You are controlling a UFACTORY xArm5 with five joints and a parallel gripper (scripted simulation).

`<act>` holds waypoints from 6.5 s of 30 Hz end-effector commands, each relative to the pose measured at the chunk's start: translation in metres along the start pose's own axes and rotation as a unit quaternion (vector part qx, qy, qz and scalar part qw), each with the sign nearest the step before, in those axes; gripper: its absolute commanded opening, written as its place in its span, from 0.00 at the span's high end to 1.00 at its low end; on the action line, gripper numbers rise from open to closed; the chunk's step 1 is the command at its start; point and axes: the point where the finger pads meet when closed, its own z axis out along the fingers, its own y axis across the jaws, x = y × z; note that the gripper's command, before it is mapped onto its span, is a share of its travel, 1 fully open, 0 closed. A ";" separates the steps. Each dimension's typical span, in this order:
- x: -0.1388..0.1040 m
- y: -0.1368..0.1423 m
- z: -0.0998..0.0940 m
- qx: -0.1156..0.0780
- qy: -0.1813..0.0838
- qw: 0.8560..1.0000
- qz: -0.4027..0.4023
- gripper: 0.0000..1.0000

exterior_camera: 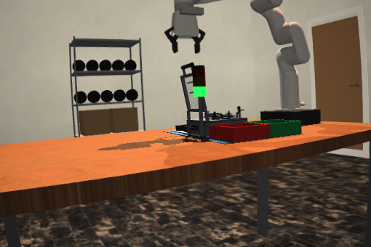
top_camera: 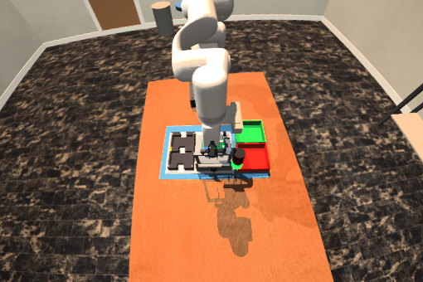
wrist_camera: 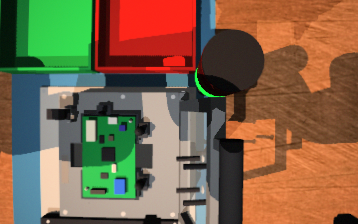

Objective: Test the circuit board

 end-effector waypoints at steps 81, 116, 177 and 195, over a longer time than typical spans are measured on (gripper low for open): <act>0.000 -0.131 0.179 -0.002 0.000 1.000 0.000 0.00; 0.000 -0.130 0.222 -0.002 0.000 1.000 0.000 0.00; 0.000 -0.129 0.249 -0.002 0.000 1.000 0.000 0.15; 0.000 -0.129 0.249 -0.002 0.000 1.000 0.000 0.21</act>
